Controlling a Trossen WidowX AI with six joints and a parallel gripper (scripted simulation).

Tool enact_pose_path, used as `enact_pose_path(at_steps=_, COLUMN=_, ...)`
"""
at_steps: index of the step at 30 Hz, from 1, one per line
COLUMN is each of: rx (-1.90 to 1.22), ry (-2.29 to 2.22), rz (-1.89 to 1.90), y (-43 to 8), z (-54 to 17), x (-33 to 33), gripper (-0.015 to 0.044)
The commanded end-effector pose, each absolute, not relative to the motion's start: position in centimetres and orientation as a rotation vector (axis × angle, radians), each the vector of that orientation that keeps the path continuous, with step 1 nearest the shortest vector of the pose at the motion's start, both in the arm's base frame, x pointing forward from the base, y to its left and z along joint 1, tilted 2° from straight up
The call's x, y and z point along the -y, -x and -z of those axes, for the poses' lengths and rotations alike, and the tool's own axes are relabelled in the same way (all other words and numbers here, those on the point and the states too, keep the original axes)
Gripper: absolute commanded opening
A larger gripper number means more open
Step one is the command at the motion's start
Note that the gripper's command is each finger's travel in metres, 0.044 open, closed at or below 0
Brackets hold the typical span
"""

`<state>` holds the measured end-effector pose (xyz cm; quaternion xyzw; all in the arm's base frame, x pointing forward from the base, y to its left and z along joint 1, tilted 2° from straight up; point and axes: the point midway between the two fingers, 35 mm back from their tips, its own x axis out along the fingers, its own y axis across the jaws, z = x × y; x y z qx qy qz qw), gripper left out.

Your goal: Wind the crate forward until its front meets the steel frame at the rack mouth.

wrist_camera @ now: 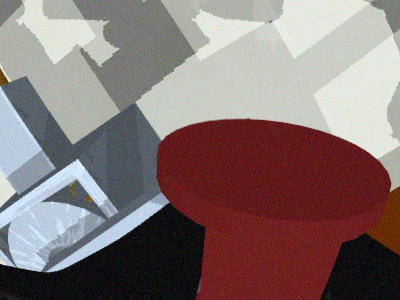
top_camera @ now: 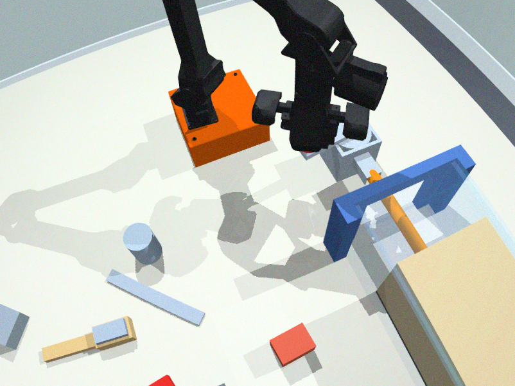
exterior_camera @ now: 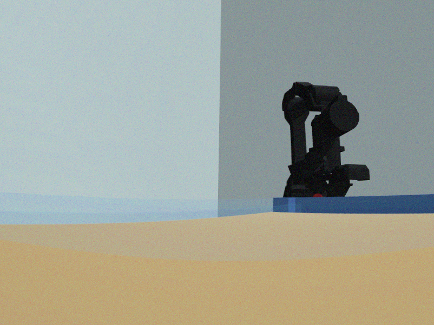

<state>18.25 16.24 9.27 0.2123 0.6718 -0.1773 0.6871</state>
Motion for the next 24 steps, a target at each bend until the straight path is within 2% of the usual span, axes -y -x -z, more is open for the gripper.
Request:
enact_pose_path(at_steps=1, rx=-1.504, ry=-0.476, rz=0.393, y=-18.8, z=-9.2, x=-16.5, gripper=0.0)
enact_pose_path(at_steps=24, rx=-1.502, ry=-0.477, rz=0.391, y=-22.0, z=-9.4, x=-17.9, gripper=0.0)
